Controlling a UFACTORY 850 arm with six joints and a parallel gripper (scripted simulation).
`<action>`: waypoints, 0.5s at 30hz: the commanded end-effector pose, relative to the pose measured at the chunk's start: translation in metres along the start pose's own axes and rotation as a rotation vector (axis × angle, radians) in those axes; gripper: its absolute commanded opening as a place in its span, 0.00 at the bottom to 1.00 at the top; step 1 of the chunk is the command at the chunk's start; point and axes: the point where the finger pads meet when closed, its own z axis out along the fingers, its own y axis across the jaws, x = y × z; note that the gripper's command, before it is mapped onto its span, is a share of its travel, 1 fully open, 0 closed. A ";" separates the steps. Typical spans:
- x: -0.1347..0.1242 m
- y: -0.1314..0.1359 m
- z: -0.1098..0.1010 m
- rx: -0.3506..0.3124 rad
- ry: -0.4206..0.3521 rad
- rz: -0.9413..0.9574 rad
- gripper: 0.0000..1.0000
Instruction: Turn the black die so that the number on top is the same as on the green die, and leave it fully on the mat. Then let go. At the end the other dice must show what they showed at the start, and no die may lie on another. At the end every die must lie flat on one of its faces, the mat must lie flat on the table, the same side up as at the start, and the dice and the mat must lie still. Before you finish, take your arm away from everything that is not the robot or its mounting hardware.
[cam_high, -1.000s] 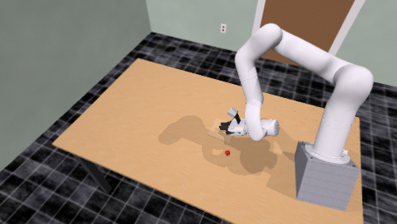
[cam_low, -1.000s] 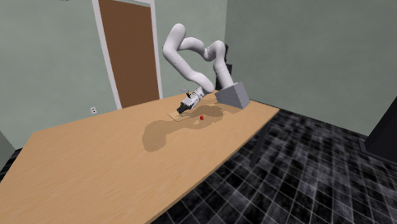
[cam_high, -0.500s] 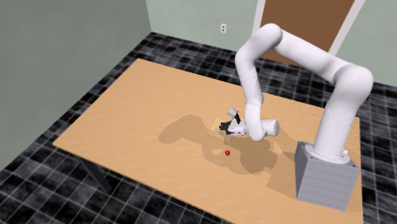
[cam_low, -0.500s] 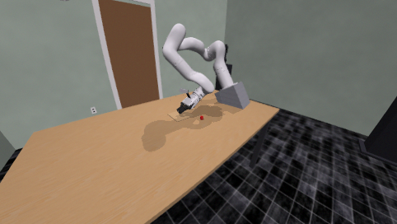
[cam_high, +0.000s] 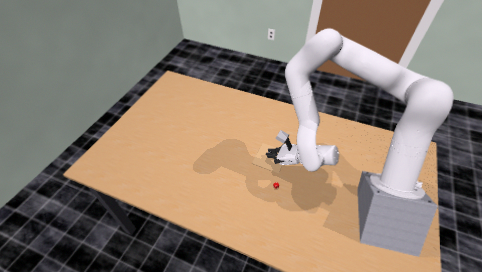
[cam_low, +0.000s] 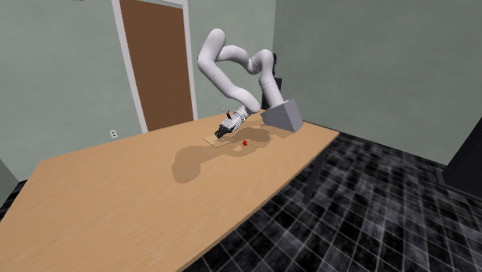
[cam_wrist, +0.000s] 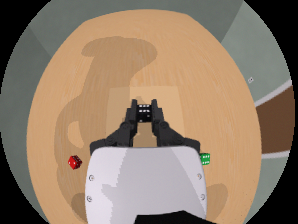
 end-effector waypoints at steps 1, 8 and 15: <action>-0.001 0.000 0.001 0.000 0.001 0.000 0.15; -0.004 0.000 0.002 0.000 0.001 0.000 0.15; -0.008 0.000 0.005 0.000 0.001 0.000 0.15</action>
